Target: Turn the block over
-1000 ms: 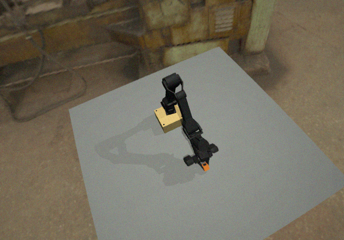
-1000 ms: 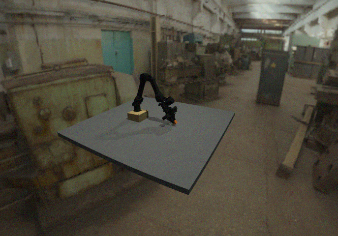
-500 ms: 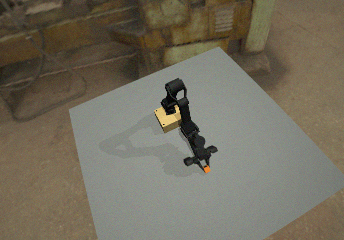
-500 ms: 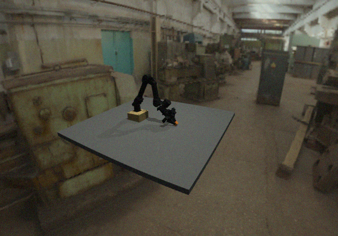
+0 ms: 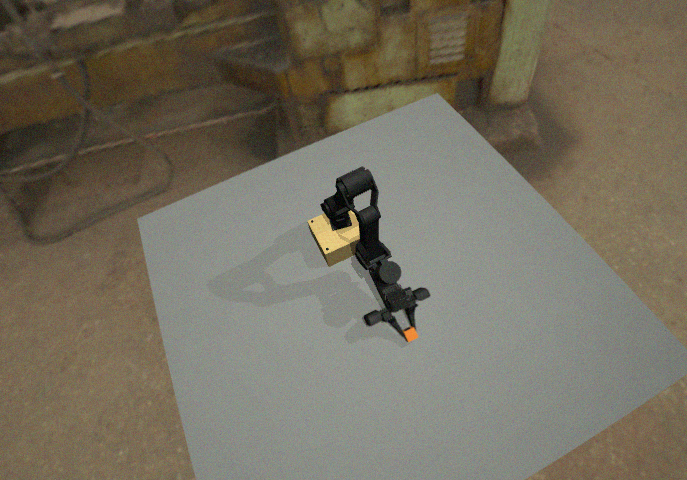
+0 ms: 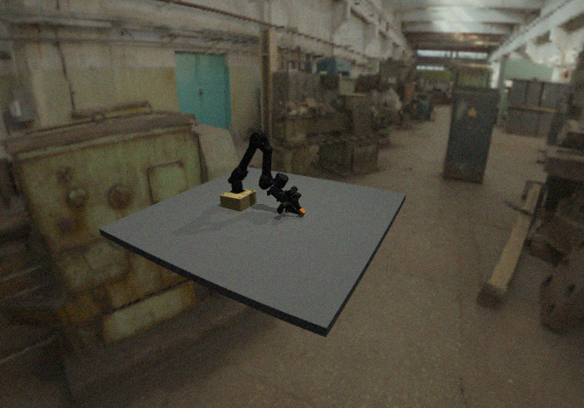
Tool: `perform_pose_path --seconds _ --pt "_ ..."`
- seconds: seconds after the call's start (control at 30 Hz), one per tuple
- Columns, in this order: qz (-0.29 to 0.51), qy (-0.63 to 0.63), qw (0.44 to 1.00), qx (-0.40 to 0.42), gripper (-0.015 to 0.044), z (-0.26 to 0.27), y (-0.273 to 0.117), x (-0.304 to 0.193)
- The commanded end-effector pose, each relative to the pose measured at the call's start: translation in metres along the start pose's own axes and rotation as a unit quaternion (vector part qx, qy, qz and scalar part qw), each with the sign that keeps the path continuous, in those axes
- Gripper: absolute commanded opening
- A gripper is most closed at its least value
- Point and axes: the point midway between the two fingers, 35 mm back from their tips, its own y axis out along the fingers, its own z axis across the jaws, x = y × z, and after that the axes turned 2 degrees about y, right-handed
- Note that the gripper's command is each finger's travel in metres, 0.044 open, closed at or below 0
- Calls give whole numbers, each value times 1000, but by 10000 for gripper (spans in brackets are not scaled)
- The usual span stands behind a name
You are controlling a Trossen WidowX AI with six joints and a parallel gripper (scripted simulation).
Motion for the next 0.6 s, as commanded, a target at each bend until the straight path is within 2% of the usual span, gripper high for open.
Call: perform_pose_path --seconds 0.0,0.47,0.57 --pt "-13 -1 1000 -2 0 -1 -2 2" --pt "-15 -1 1000 -2 0 -1 -2 2" --pt "-15 -1 1000 -2 79 -1 -2 2"
